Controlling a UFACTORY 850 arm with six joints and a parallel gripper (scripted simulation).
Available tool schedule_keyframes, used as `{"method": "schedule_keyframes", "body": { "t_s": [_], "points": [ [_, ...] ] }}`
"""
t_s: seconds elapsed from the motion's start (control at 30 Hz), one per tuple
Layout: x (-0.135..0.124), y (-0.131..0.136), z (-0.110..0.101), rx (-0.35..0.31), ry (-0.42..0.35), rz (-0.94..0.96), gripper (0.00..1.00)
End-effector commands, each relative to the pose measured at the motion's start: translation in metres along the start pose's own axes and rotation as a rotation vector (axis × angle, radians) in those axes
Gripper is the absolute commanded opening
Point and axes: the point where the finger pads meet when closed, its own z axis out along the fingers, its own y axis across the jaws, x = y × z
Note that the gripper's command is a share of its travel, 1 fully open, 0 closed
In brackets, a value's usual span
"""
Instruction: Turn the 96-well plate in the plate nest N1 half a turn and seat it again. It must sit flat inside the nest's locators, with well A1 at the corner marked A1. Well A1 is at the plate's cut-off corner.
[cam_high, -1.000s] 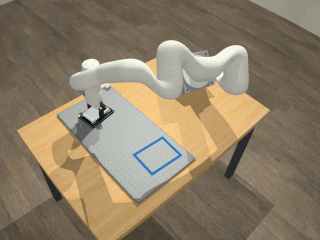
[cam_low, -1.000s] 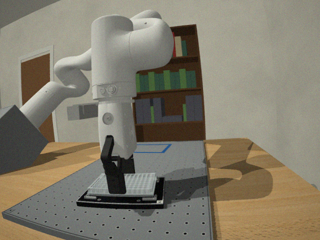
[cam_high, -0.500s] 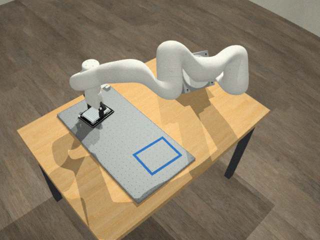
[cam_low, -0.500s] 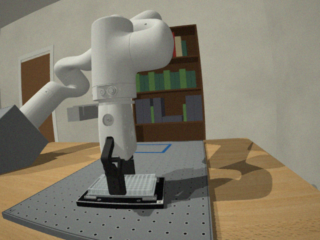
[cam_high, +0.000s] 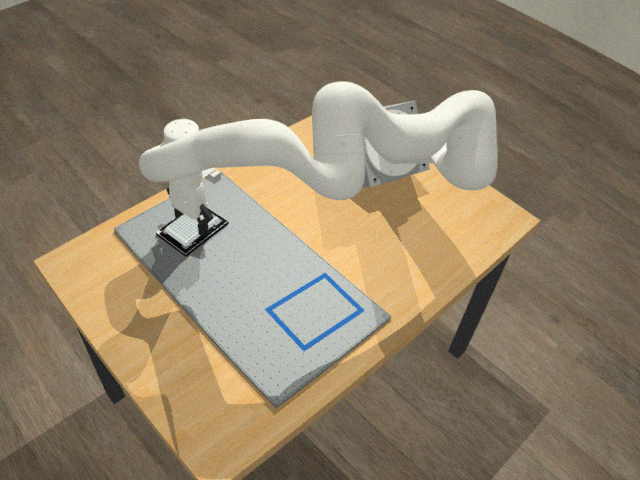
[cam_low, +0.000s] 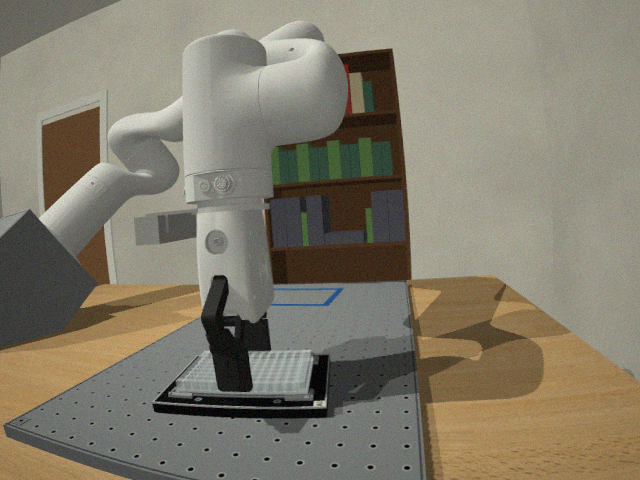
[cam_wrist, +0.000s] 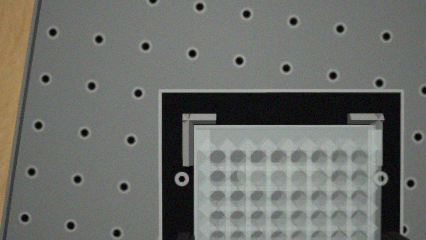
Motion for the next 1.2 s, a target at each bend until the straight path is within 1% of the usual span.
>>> {"method": "schedule_keyframes", "body": {
  "t_s": [0.0,0.87,1.17],
  "points": [
    [-0.001,0.0,-0.001,0.001,-0.001,-0.001,1.0],
    [-0.001,0.0,-0.001,0.001,-0.001,-0.001,1.0],
    [-0.001,0.0,-0.025,0.001,-0.001,-0.001,1.0]
  ]
}}
